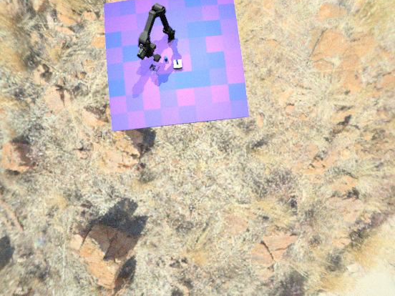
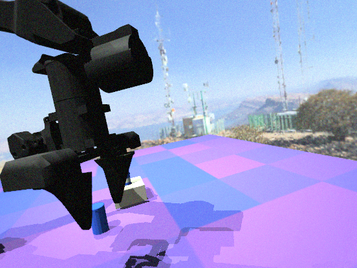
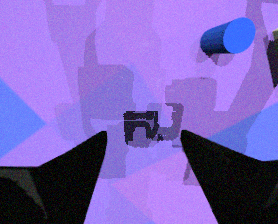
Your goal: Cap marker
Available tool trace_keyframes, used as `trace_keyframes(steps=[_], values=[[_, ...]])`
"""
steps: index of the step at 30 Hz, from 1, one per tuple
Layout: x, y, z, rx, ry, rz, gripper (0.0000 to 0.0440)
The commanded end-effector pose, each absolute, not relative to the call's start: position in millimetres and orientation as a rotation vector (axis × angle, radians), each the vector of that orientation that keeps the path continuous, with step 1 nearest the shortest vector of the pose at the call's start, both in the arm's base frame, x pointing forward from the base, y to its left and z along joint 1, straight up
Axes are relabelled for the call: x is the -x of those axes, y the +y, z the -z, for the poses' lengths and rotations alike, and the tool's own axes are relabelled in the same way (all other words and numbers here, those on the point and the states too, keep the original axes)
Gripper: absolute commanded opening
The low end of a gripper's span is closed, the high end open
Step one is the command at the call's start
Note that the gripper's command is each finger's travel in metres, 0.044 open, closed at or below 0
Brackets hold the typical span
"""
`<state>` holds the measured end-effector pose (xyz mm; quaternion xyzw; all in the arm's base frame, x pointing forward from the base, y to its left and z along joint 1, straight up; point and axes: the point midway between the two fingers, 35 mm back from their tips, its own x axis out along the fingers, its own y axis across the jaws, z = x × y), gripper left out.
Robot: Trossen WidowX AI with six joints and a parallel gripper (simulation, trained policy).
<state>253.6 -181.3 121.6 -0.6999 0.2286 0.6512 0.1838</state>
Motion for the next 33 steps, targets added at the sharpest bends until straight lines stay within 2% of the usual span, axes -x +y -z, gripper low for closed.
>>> trace_keyframes(steps=[1,33], values=[[-255.9,-173.3,-120.9,1.964,0.619,-1.848,0.032],[-261.6,-101.5,-114.4,1.928,0.343,-2.042,0.0319]])
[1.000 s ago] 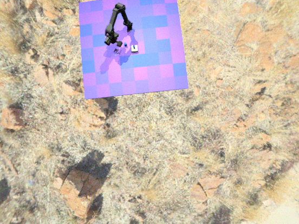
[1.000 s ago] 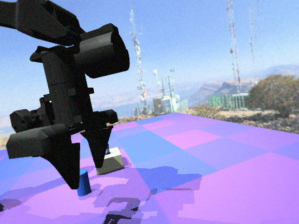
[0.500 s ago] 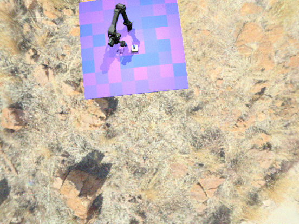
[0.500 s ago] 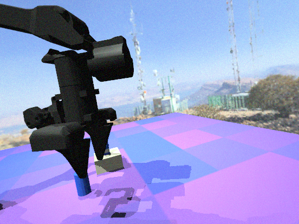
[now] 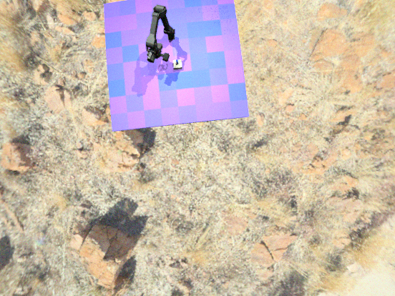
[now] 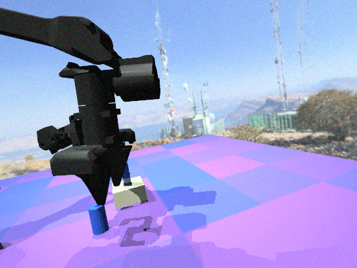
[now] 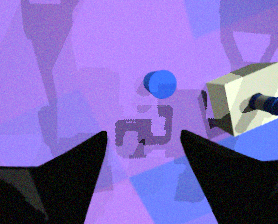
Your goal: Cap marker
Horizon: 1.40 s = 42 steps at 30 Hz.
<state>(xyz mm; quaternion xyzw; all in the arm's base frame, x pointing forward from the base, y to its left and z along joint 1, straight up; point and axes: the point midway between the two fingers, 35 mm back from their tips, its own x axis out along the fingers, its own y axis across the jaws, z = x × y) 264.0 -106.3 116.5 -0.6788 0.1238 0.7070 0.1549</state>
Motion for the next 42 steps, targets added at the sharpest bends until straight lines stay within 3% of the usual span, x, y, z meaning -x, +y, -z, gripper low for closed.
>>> trace_keyframes(steps=[1,23,42], values=[[-261.0,-99.8,-113.9,1.925,0.337,-2.048,0.0319],[-242.1,-75.1,-93.5,1.856,0.239,-2.179,0.0302],[-231.7,-71.2,-59.1,1.845,0.175,-2.263,0.0255]])
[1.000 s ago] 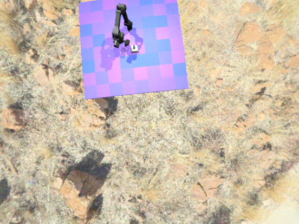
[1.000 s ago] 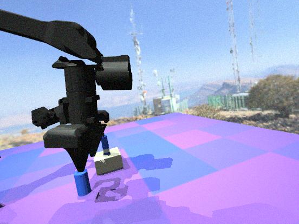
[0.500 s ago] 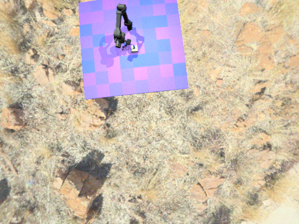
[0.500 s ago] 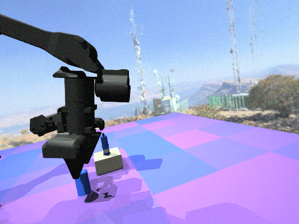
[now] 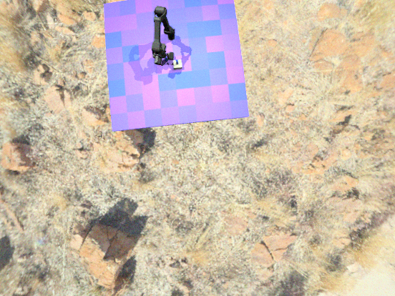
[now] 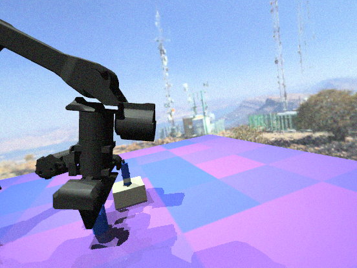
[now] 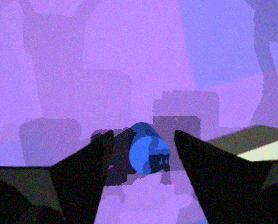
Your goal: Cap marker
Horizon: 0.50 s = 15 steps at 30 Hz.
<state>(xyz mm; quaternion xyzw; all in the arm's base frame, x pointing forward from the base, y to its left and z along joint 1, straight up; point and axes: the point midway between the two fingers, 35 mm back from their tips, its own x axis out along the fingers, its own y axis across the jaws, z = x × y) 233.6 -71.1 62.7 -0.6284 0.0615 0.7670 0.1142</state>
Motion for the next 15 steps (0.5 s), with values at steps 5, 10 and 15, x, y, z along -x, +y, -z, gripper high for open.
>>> trace_keyframes(steps=[5,10,15], values=[[-231.1,-71.5,-56.7,1.862,0.173,-2.273,0.0204],[-231.2,-71.3,-61.5,1.891,0.175,-2.274,0.0073],[-239.2,-74.2,-75.7,1.954,0.19,-2.242,0.005]])
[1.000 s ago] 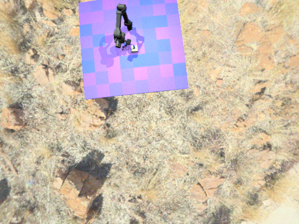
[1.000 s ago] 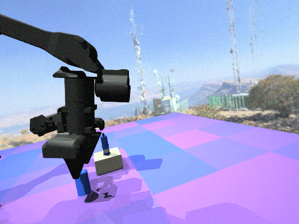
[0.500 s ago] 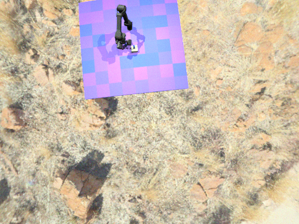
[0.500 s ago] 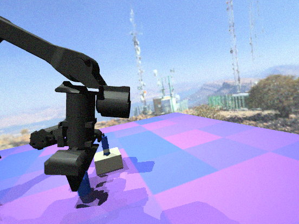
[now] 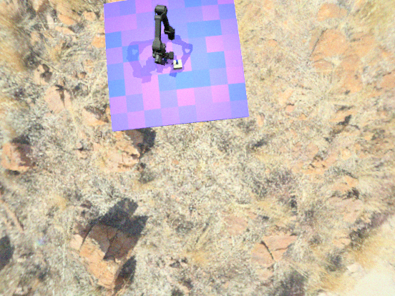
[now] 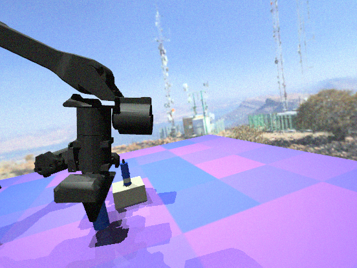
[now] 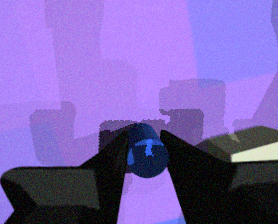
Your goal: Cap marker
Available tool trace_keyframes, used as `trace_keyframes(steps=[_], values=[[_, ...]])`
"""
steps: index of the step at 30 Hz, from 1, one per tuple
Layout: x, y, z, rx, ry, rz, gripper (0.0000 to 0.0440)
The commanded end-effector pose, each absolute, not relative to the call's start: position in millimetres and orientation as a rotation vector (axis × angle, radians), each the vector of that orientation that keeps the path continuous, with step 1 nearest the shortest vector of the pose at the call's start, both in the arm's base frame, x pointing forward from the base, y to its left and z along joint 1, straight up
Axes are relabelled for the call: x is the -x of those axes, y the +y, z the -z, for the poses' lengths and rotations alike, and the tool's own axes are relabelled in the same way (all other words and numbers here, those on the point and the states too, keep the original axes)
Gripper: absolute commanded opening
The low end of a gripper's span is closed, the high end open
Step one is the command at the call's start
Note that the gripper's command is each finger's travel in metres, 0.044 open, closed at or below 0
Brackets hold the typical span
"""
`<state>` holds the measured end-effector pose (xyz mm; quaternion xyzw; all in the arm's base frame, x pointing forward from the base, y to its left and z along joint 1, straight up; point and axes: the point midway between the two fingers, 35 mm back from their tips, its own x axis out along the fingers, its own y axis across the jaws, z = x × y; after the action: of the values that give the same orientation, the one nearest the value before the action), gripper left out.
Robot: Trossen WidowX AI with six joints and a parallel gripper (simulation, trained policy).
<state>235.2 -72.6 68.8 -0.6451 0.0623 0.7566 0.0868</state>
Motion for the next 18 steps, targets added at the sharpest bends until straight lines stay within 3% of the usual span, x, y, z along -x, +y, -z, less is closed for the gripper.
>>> trace_keyframes(steps=[1,6,18], values=[[-240.6,-74.5,-78.9,1.965,0.191,-2.237,0.0043],[-247.7,-74.7,-94.1,2.013,0.194,-2.21,0.0018],[-266.3,-58.2,-128.2,2.103,0.187,-2.145,0.002]])
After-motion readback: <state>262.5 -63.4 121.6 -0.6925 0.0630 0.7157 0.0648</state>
